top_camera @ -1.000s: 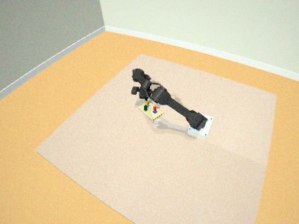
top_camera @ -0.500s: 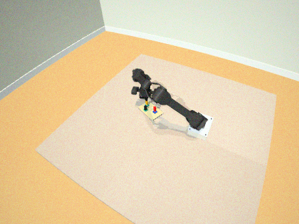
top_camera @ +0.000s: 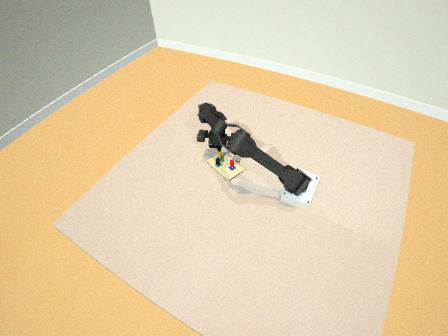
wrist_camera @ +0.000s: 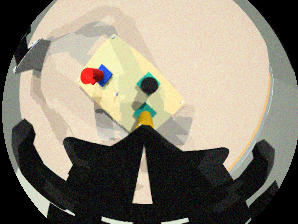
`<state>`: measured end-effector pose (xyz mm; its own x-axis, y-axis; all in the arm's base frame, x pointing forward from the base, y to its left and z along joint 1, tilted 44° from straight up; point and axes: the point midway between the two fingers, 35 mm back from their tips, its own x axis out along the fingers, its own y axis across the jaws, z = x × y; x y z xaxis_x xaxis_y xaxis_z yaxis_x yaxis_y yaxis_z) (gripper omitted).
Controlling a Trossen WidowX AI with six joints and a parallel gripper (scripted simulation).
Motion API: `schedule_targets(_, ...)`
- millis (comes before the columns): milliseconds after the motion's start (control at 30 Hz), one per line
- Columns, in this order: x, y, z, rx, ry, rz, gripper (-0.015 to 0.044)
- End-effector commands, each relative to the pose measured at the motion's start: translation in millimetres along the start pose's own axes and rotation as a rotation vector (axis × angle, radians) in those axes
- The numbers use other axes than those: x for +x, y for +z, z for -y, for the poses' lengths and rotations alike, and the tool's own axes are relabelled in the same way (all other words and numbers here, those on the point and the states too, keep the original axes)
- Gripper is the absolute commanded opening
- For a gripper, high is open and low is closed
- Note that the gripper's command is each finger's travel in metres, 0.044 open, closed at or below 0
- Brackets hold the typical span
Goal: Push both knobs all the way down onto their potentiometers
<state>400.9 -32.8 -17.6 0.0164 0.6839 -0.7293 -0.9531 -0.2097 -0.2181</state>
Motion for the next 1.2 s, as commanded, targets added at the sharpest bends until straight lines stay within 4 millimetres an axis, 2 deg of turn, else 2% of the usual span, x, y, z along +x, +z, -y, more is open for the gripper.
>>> schedule_targets(0, 3.0, 0.1, 0.3, 0.002, 0.001, 0.003, 0.0000)
schedule_targets(1167, 7.0, 0.2, 0.3, 0.002, 0.001, 0.003, 0.0000)
